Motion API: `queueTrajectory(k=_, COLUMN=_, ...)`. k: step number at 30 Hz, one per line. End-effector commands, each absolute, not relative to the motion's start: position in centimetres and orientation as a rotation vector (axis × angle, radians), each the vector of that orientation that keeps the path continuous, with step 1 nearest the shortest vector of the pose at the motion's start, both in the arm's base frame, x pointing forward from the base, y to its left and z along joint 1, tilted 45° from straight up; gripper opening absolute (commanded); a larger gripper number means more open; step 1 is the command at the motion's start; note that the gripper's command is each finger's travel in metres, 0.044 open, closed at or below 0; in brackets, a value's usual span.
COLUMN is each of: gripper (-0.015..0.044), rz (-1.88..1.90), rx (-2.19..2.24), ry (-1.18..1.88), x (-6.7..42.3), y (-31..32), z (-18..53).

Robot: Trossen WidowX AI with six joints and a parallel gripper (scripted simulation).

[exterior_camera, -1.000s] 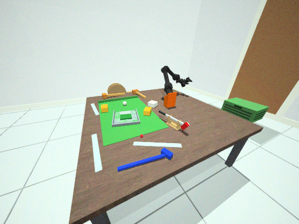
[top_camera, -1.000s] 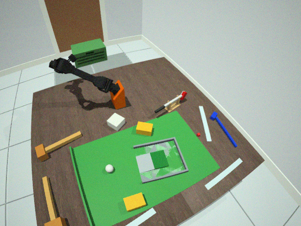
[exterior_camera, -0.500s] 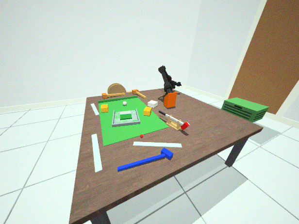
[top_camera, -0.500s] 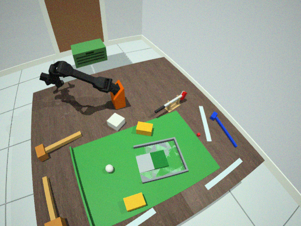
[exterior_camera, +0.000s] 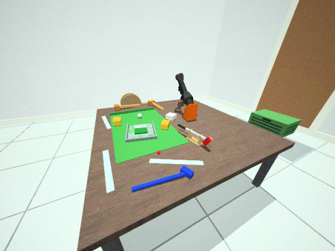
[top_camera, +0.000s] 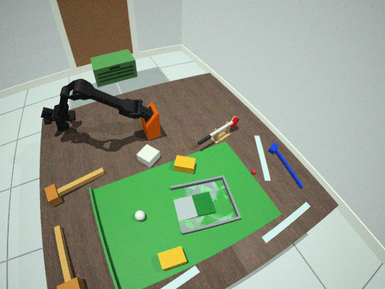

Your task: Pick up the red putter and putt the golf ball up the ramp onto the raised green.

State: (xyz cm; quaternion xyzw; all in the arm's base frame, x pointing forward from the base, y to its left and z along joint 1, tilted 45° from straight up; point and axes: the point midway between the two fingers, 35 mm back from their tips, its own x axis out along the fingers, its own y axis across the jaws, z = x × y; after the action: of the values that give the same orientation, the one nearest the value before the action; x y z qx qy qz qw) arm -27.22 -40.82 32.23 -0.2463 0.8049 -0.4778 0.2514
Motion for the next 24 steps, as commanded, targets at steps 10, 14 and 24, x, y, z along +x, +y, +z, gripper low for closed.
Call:
queueTrajectory(k=10, gripper=0.044, rz=-1.492, rx=-0.87, ry=1.633, x=-14.3, y=-45.3, z=36.2)
queueTrajectory(k=14, gripper=0.044, rz=-1.512, rx=-0.897, ry=1.458, x=-10.3, y=-45.8, z=37.3)
queueTrajectory(k=24, gripper=0.044, rz=-1.43, rx=-0.9, ry=1.055, x=1.0, y=-46.1, z=38.7)
